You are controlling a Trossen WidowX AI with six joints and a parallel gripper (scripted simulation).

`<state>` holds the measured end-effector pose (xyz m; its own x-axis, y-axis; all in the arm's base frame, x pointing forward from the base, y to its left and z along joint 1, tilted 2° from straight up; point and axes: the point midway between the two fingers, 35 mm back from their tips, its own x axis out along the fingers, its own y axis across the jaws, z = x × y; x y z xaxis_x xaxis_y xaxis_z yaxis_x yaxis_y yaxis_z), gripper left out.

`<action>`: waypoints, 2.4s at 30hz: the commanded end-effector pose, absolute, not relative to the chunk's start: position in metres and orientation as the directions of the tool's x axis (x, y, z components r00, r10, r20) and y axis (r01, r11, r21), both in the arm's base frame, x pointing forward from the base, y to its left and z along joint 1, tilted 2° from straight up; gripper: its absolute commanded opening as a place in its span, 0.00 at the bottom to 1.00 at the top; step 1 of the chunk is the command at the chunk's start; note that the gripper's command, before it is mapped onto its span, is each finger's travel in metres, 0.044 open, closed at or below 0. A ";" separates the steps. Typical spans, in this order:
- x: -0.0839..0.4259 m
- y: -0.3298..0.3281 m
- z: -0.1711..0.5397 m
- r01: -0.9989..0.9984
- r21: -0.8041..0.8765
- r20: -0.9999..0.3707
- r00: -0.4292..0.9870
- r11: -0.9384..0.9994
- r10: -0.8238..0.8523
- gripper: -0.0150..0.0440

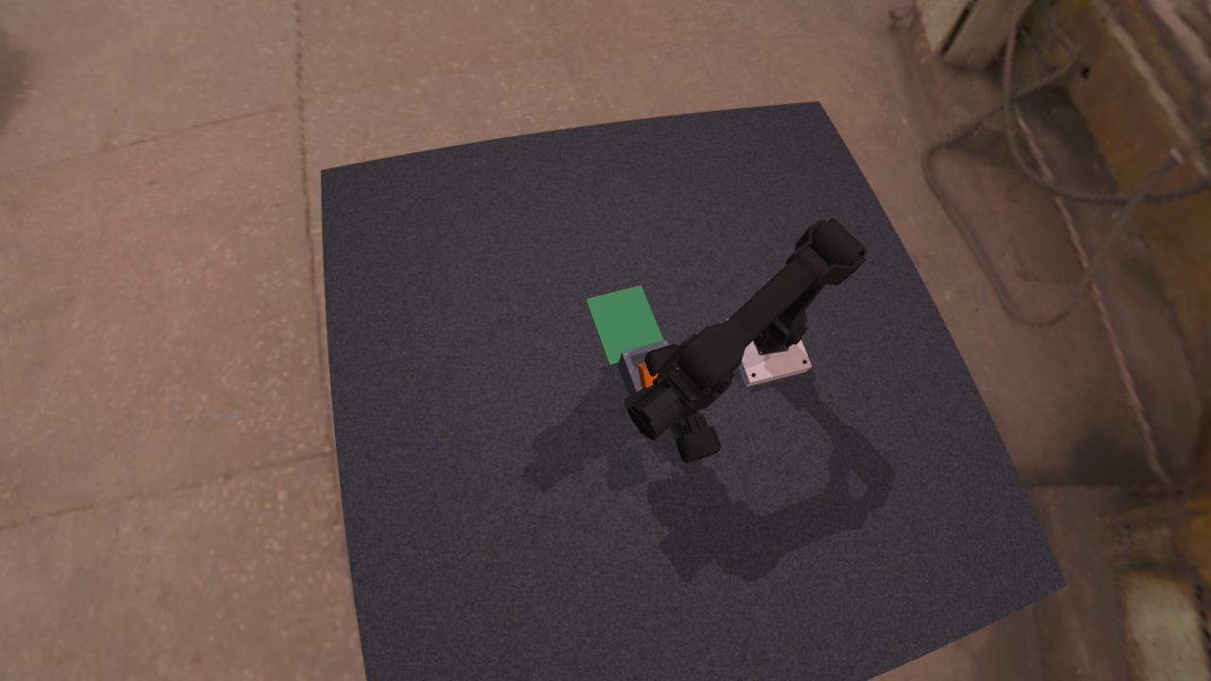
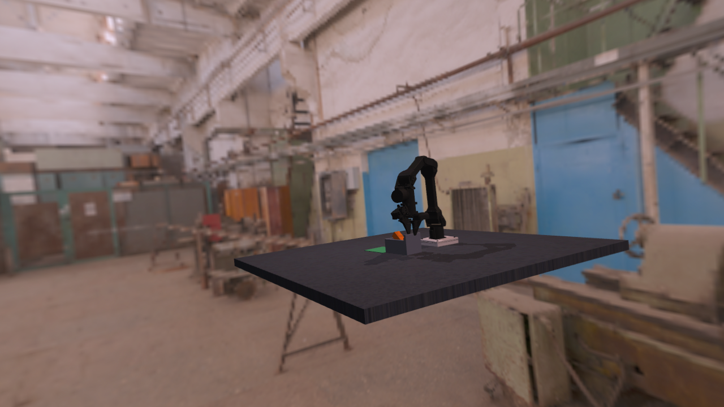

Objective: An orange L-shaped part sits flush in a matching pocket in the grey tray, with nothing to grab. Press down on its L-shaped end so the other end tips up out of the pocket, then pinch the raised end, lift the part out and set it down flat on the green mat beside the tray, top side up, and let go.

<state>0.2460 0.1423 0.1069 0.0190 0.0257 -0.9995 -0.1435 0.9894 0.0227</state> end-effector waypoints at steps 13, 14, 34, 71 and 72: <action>0.246 0.135 0.165 -0.142 0.037 -0.997 0.057 0.989 0.046 0.56; 0.246 0.135 0.165 -0.142 0.037 -0.997 0.057 0.989 0.046 0.56; 0.248 0.129 0.165 -0.030 0.043 -0.997 0.056 0.999 0.044 0.69; 0.267 0.060 0.129 0.988 0.050 -0.999 0.046 0.145 0.029 0.73; 0.268 0.060 0.127 0.988 0.050 -0.999 0.046 0.145 0.029 0.73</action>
